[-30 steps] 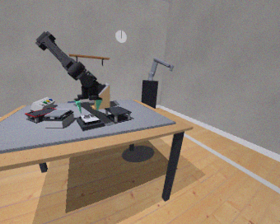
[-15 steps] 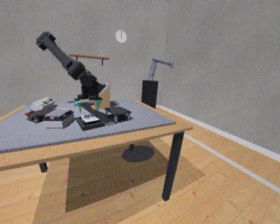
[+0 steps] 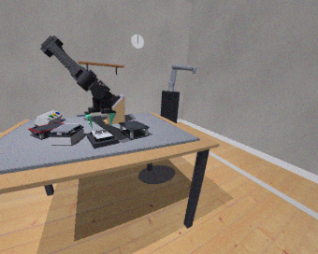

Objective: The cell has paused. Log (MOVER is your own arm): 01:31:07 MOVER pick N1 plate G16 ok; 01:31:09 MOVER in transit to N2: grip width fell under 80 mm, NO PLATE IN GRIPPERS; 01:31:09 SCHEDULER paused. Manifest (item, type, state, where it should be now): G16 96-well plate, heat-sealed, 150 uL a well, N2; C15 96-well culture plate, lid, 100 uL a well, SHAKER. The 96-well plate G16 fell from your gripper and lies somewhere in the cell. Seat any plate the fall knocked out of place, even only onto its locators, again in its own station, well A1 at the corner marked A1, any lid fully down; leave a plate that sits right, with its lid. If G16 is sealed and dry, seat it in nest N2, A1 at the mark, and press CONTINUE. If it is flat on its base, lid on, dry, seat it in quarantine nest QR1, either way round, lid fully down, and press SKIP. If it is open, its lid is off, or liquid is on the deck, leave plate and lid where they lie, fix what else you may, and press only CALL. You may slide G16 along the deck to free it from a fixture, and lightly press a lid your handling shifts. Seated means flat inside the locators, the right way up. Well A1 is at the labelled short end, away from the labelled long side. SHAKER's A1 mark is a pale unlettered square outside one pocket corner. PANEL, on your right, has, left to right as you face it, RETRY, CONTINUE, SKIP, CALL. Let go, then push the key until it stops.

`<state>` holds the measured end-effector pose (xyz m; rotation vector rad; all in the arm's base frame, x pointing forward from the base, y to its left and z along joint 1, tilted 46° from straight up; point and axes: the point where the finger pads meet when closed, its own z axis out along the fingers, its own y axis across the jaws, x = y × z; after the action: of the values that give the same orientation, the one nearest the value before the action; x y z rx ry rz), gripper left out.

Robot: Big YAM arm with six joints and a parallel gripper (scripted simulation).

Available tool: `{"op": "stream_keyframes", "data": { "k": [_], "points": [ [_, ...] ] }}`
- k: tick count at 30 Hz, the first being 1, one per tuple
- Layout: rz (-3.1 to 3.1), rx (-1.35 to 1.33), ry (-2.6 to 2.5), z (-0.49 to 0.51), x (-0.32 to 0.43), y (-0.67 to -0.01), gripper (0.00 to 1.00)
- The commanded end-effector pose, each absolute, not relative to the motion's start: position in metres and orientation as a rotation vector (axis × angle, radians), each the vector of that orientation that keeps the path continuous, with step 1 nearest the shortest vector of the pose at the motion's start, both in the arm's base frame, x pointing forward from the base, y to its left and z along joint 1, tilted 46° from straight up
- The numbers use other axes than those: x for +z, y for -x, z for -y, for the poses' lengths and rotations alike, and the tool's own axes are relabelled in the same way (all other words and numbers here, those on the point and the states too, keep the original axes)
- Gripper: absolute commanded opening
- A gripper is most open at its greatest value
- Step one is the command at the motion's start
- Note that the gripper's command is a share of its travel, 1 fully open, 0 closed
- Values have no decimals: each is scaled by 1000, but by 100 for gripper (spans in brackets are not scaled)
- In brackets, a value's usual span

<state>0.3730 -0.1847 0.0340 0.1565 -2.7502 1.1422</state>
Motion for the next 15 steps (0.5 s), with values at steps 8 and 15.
{"op": "stream_keyframes", "data": {
  "k": [8, 15],
  "points": [
    [2807, 1186, -19, 167, 51, -370, 0],
    [2871, 1225, 318, 146, 68, -349, 0]
  ]
}}
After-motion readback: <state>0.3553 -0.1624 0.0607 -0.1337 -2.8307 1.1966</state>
